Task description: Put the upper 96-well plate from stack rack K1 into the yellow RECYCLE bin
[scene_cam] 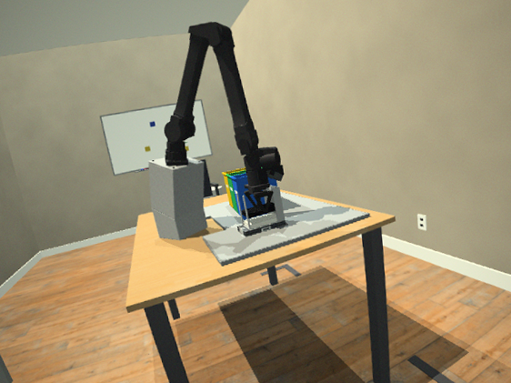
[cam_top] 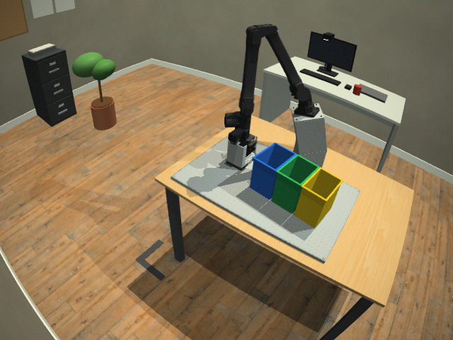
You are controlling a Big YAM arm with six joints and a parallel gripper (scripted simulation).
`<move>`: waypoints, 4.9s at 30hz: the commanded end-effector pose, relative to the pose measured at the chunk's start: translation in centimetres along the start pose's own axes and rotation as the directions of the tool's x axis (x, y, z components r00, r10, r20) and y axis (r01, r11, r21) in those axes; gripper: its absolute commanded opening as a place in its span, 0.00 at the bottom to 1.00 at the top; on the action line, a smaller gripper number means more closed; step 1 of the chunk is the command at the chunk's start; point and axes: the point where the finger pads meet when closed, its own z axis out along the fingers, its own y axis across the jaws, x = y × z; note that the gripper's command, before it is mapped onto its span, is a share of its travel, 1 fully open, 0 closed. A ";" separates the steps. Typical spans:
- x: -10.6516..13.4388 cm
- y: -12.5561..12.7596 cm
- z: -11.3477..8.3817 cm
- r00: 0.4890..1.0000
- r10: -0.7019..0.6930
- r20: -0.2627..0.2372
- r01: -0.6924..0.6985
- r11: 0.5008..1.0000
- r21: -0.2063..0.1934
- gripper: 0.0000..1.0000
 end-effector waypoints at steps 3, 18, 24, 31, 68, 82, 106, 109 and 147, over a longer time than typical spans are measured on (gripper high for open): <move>-0.1 0.2 -1.7 1.000 0.008 0.001 -0.008 1.000 0.006 0.00; -0.1 0.2 -3.9 1.000 0.006 0.001 -0.006 1.000 0.006 0.00; -0.2 0.3 -4.8 1.000 0.005 0.002 -0.005 1.000 0.006 0.00; -0.1 0.2 -5.7 1.000 0.008 0.001 -0.008 1.000 0.006 0.00; -0.9 -0.5 -11.4 1.000 0.006 0.017 -0.007 1.000 0.018 0.00; -1.2 -0.7 -13.6 1.000 0.007 0.022 -0.008 1.000 0.023 0.00; -1.7 -1.2 -17.1 0.999 0.008 0.033 -0.009 0.999 0.032 0.00; -1.6 -1.1 -17.0 0.999 0.008 0.035 -0.010 0.999 0.033 0.00; -1.6 -1.1 -17.0 0.999 0.008 0.035 -0.010 0.999 0.033 0.00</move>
